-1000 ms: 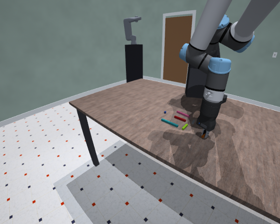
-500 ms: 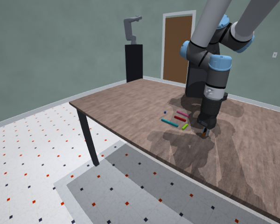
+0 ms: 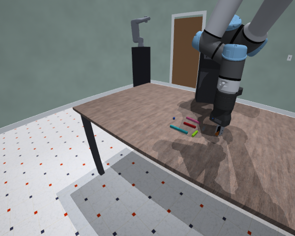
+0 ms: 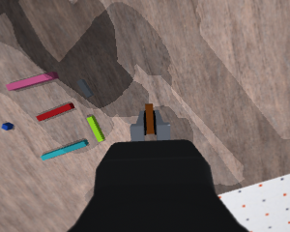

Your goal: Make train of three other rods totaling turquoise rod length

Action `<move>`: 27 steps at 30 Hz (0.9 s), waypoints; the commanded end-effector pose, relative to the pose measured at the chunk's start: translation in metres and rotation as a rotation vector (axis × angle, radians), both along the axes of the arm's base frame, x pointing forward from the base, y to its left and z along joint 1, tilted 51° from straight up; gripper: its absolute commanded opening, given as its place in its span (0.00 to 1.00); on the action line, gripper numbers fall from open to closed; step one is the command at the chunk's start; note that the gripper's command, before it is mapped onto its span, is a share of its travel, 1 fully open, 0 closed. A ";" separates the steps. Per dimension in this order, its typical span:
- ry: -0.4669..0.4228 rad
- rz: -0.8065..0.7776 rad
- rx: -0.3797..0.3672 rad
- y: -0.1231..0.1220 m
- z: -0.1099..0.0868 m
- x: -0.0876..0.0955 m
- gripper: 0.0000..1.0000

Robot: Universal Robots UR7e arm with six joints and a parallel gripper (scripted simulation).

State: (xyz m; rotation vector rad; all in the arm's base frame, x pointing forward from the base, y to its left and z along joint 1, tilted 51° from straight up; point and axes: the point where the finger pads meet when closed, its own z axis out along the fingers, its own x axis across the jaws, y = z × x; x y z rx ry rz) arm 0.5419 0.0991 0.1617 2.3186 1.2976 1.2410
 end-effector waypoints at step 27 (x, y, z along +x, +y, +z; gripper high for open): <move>0.000 0.001 0.000 -0.010 0.030 -0.035 0.24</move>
